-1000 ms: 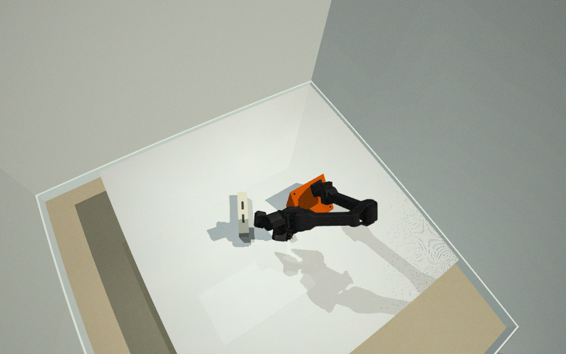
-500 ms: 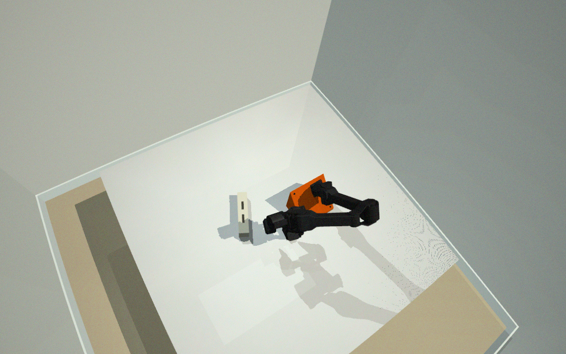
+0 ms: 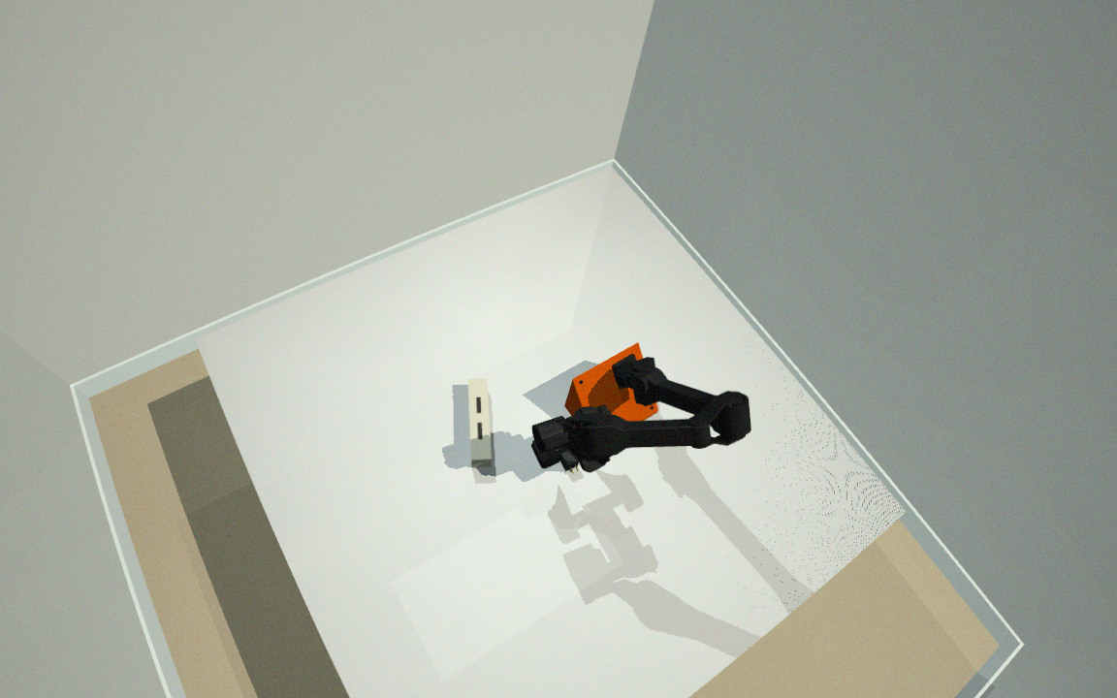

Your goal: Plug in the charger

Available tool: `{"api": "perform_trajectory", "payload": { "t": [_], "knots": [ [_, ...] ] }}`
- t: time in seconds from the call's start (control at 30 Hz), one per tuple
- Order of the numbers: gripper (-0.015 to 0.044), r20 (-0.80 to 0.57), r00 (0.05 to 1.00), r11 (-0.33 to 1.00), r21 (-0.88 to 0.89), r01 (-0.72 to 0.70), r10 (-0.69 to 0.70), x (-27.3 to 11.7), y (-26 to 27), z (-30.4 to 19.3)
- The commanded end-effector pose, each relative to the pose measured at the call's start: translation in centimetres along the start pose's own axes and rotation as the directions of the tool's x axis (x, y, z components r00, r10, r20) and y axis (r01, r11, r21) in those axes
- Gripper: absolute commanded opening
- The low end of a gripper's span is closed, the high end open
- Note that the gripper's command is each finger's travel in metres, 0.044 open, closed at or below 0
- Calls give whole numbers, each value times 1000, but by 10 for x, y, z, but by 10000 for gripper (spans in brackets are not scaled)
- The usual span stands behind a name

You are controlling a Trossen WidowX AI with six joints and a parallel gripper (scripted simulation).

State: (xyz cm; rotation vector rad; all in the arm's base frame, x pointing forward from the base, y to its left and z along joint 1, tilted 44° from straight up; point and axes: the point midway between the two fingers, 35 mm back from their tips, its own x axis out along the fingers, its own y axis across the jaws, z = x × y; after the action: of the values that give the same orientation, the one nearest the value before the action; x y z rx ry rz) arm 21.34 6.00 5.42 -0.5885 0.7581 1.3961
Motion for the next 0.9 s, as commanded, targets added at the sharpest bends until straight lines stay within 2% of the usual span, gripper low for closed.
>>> {"api": "perform_trajectory", "payload": {
  "t": [0.0,0.87],
  "knots": [
    [440,3,1000,1000,-10,-3,3,4,2,1],
    [440,2,1000,1000,-10,-2,2,41,0,3]
  ]
}}
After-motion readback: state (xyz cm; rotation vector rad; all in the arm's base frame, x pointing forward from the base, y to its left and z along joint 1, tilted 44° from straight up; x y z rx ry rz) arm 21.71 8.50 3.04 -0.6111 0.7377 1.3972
